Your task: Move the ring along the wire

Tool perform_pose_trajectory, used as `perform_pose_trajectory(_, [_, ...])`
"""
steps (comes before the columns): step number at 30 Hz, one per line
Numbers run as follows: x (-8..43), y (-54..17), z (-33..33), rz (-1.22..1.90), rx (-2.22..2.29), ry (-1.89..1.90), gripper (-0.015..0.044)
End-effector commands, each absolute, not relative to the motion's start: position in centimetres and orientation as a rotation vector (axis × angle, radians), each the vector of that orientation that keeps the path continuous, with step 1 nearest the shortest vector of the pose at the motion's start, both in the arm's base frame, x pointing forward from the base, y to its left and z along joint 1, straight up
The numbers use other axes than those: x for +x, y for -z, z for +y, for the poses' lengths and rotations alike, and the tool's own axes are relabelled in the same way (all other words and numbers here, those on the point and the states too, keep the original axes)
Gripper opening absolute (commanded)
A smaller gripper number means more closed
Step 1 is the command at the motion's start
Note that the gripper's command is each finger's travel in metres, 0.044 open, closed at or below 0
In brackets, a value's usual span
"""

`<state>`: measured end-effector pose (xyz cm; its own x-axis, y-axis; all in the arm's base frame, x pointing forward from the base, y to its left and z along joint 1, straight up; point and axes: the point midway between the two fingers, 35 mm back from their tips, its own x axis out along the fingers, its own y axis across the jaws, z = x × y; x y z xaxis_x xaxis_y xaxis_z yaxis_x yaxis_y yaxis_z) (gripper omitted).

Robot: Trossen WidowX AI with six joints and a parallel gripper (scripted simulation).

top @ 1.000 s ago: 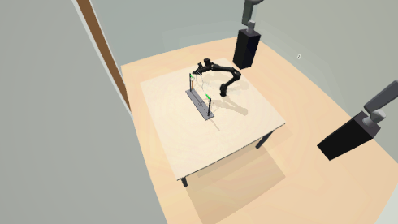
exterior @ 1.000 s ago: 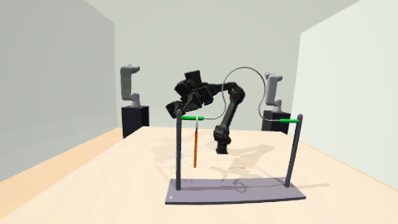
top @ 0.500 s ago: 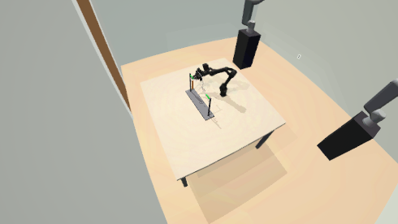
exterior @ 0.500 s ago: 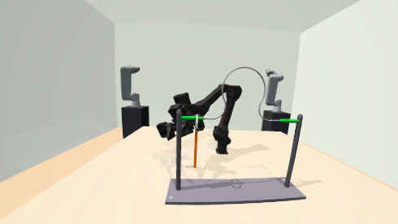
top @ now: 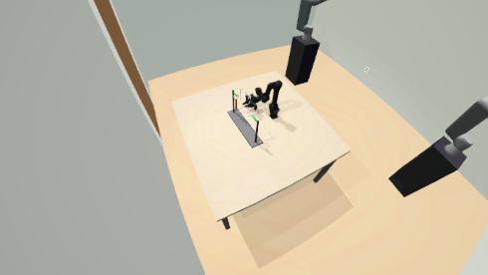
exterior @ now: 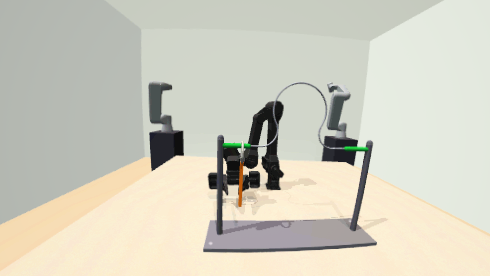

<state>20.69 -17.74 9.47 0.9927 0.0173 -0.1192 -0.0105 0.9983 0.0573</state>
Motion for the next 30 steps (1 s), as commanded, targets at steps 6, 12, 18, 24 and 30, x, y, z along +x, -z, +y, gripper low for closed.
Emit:
perform_pose_trajectory(6, [19.2, -8.5, -15.8, 0.084, -0.017, -0.051, 0.0160])
perform_pose_trajectory(12, [21.2, -10.1, -16.0, 0.096, -0.021, -0.052, 0.0160])
perform_pose_trajectory(18, [23.9, -12.9, -15.6, 0.082, -0.020, -0.051, 0.0160])
perform_pose_trajectory(24, [24.2, -13.3, -15.5, 0.079, -0.019, -0.051, 0.0160])
perform_pose_trajectory(30, [24.8, -13.3, -15.6, 0.080, -0.019, -0.051, 0.0160])
